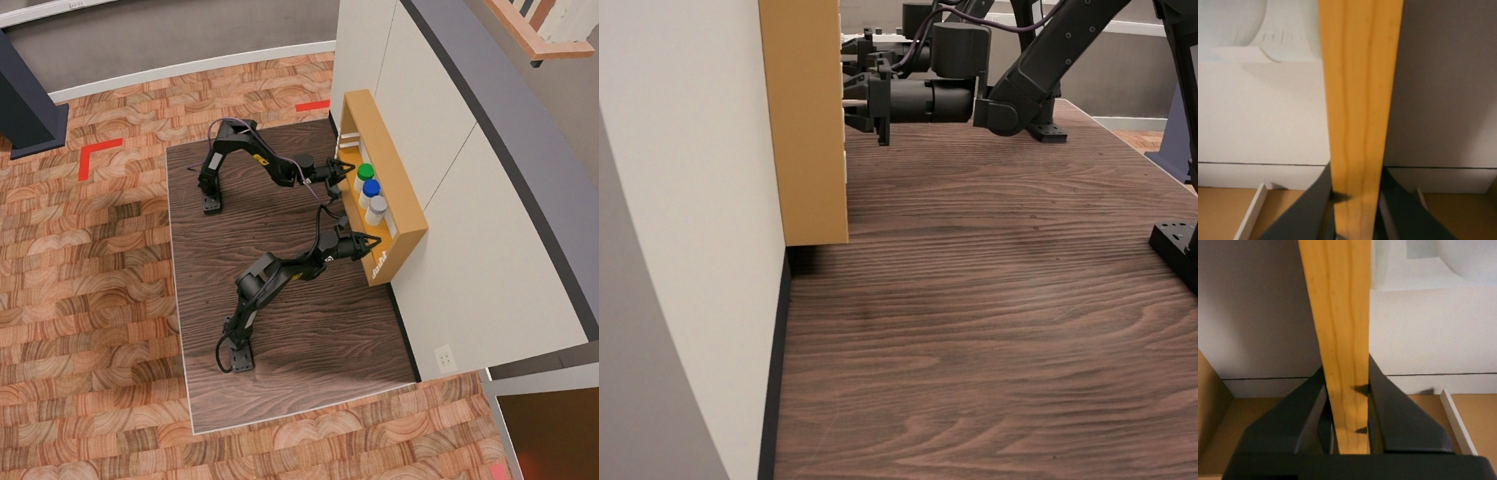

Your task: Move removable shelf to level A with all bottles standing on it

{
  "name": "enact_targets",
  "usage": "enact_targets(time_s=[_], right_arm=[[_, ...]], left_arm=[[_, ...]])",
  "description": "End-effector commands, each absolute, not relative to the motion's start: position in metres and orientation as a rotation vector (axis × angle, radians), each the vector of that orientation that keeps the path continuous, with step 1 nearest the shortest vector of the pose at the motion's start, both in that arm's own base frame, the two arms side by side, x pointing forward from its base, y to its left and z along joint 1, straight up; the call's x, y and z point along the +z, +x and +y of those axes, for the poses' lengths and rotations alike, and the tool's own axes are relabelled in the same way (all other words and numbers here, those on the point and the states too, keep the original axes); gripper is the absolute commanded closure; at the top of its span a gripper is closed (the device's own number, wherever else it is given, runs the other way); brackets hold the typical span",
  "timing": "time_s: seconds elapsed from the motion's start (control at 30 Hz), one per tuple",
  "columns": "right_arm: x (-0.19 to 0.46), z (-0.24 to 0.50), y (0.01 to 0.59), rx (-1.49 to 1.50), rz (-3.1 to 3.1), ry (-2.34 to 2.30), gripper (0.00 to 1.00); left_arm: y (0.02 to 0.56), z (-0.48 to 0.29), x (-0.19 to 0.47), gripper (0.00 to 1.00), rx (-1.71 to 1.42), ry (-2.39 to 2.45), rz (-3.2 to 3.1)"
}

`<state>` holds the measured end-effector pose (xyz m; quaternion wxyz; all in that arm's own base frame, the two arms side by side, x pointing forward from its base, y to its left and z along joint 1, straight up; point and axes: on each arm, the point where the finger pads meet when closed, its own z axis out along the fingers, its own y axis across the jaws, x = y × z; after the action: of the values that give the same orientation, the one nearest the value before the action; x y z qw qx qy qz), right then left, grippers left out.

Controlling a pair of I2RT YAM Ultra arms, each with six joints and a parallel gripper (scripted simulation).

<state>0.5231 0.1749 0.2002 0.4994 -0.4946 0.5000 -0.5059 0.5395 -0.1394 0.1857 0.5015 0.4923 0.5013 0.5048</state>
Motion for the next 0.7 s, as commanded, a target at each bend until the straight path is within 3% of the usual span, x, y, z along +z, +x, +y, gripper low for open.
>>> enact_targets(time_s=[0.0, 0.67], right_arm=[[0.2007, 0.1726, 0.5283, -1.22, 1.22, -1.202, 1.0], [0.2068, 0.1726, 0.5283, -1.22, 1.22, -1.202, 1.0]], left_arm=[[0.5458, -0.1369, 0.1861, 1.0, 1.221, 1.201, 1.221], [0.5458, -0.1369, 0.1923, 1.0, 1.221, 1.201, 1.221]])
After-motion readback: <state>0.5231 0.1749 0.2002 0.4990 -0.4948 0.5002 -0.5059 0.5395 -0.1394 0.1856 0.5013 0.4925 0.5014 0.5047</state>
